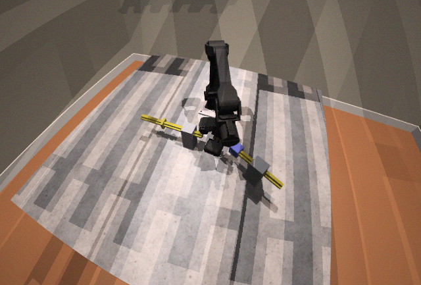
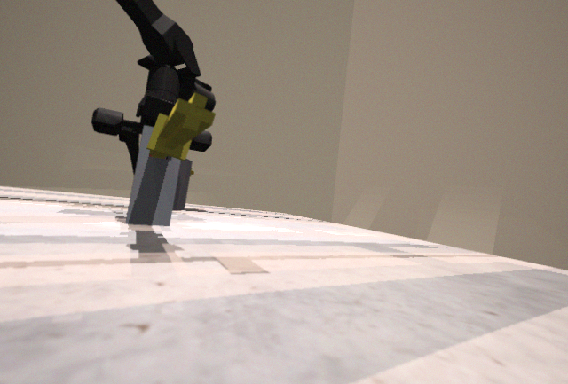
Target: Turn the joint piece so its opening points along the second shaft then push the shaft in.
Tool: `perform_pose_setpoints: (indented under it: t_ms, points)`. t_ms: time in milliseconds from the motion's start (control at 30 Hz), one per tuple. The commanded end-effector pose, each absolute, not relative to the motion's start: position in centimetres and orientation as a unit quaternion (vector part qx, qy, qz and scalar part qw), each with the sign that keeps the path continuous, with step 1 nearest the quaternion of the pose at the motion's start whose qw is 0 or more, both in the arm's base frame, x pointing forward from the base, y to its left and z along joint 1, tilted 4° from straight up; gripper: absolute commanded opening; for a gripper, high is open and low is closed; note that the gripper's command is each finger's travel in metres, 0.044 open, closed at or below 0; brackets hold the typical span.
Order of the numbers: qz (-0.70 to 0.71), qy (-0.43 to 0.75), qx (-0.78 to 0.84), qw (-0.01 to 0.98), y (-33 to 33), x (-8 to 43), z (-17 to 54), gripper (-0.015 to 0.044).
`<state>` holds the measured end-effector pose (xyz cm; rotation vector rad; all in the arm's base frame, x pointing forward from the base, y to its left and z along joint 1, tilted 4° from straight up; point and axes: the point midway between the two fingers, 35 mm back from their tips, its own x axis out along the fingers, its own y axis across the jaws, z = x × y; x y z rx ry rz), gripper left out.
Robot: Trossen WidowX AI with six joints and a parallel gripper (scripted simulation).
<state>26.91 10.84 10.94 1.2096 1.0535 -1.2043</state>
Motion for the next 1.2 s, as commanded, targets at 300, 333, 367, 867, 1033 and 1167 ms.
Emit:
perform_pose_setpoints:
  t_ms: [300, 333, 367, 867, 1033, 1167]
  points:
    - [-0.506, 0.443, 0.508, 0.538, 10.84, 26.91, 10.94, 0.0131]
    - [-0.506, 0.443, 0.508, 0.538, 10.84, 26.91, 10.94, 0.0147]
    - [-0.506, 0.443, 0.508, 0.538, 10.84, 26.91, 10.94, 0.0147]
    - [-0.506, 0.443, 0.508, 0.538, 10.84, 26.91, 10.94, 0.044]
    - [-0.506, 0.443, 0.508, 0.538, 10.84, 26.91, 10.94, 0.044]
    - [-0.506, 0.443, 0.508, 0.538, 10.84, 26.91, 10.94, 0.044]
